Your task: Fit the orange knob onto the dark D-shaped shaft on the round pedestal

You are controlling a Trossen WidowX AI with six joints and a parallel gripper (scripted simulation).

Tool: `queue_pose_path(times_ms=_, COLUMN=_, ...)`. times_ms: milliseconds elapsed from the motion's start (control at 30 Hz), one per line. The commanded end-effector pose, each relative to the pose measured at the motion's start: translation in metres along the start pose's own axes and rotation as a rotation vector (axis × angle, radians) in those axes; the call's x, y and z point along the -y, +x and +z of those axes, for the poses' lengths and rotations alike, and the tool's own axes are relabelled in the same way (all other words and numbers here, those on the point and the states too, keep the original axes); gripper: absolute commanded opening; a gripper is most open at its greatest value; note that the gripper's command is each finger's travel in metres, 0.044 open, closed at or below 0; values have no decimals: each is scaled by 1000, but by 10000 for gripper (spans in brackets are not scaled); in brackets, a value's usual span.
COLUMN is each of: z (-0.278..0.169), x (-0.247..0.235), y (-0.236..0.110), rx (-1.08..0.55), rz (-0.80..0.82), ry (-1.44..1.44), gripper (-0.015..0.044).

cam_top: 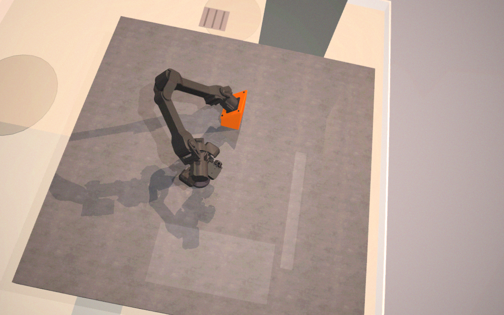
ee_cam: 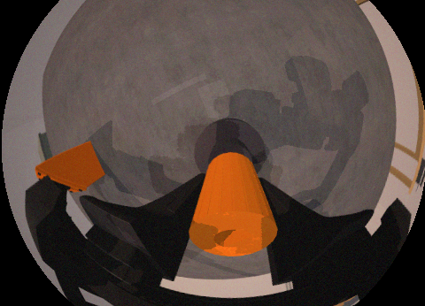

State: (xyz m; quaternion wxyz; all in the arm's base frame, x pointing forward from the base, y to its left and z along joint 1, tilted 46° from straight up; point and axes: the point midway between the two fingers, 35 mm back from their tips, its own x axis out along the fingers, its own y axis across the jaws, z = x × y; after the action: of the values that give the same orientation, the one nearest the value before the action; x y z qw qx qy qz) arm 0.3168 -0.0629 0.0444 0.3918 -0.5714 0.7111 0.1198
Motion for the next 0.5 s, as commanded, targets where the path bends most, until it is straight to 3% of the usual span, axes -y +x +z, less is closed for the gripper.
queue_pose_path(times_ms=0, z=0, x=0, y=0, rx=-1, rz=-2, ry=-9, gripper=0)
queue_pose_path(times_ms=467, z=-1, x=1, y=-4, rx=-1, rz=-2, ry=-17, gripper=0)
